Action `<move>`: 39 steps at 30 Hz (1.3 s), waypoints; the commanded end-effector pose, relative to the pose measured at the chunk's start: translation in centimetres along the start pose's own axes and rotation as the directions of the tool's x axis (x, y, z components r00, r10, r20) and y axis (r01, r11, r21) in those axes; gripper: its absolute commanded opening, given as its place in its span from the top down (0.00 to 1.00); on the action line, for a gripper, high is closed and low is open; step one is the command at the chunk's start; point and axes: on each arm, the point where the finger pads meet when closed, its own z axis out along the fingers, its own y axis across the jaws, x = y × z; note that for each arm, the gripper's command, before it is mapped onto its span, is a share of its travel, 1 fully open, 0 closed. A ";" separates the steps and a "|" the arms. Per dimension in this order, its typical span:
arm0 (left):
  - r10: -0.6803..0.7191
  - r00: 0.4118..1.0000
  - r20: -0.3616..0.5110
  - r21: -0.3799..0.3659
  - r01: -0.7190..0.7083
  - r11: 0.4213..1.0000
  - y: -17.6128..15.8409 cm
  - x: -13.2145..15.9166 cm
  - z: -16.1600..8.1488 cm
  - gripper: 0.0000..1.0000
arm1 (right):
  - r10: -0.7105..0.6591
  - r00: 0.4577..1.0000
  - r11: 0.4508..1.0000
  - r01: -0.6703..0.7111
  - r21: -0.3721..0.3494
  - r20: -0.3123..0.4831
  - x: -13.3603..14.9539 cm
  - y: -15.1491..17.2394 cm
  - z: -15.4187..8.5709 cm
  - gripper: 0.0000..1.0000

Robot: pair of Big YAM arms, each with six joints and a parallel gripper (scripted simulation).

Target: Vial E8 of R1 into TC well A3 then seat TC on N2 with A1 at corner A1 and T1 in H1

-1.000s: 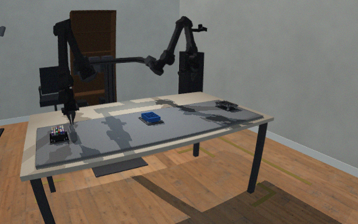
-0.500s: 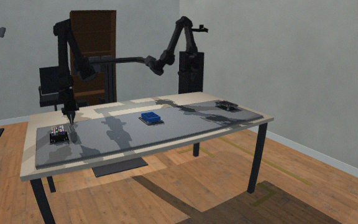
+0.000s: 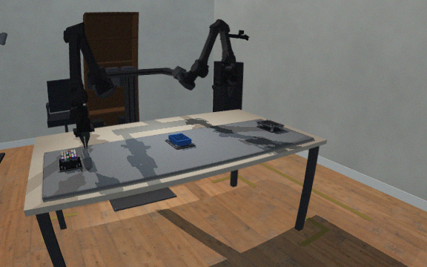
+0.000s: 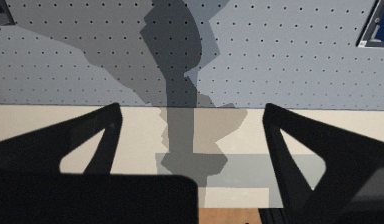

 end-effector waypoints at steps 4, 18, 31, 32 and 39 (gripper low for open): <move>0.003 1.000 0.015 0.001 -0.003 1.000 0.2 -0.8 -0.5 0.00 | 0.013 0.998 0.999 -0.015 0.031 0.057 -2.1 -2.0 -1.4 0.93; 0.003 1.000 0.015 0.001 -0.003 1.000 0.2 -0.8 -0.5 0.00 | 0.013 0.998 0.999 -0.015 0.031 0.057 -2.1 -2.0 -1.4 0.93; 0.003 1.000 0.015 0.001 -0.003 1.000 0.2 -0.8 -0.5 0.00 | 0.015 0.998 0.999 -0.017 0.033 0.066 -2.3 -2.1 -2.0 0.93; 0.003 1.000 0.015 0.001 -0.003 1.000 0.2 -0.8 -0.5 0.00 | 0.013 0.998 0.999 -0.015 0.030 0.060 -2.1 -1.9 -2.1 0.93; 0.003 1.000 0.015 0.001 -0.003 1.000 0.2 -0.8 -0.5 0.00 | 0.008 0.999 1.000 -0.008 0.015 0.041 -1.6 -1.0 -2.5 0.93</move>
